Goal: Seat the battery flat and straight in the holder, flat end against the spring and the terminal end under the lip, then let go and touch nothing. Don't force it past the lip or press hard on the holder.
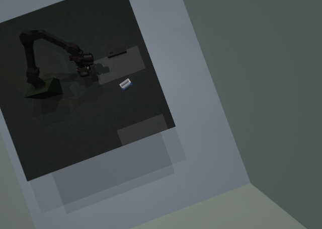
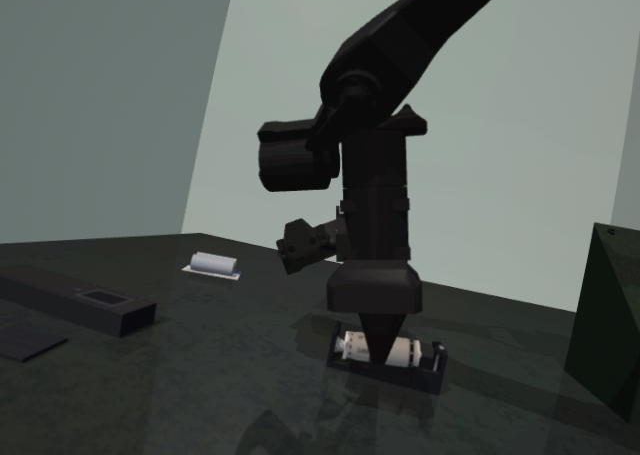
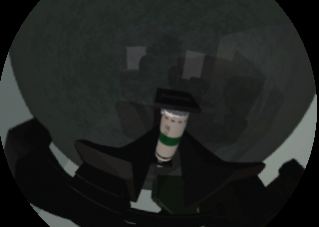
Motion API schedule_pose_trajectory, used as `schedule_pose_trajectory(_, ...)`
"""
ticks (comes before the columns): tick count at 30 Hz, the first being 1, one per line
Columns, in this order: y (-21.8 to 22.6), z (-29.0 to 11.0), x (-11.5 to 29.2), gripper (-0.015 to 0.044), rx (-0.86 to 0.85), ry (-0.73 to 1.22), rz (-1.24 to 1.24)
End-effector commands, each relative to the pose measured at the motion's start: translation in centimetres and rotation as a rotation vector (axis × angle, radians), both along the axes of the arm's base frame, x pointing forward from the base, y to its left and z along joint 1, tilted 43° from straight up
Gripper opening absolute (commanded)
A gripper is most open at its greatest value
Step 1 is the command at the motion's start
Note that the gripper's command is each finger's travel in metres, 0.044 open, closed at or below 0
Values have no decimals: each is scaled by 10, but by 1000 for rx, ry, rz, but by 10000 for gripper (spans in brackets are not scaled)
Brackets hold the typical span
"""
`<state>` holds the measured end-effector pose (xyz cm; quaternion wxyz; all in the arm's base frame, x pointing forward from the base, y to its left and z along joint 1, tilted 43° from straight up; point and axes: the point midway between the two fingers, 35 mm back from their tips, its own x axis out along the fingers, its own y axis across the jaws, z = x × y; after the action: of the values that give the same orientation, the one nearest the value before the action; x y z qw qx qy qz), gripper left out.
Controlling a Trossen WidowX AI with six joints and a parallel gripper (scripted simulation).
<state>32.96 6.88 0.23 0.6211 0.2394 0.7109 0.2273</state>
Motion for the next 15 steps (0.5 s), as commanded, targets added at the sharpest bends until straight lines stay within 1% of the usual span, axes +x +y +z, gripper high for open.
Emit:
schedule_pose_trajectory(1,1,0,2,84,-1,-25,-14)
schedule_pose_trajectory(15,3,0,-2,84,-7,-66,-52)
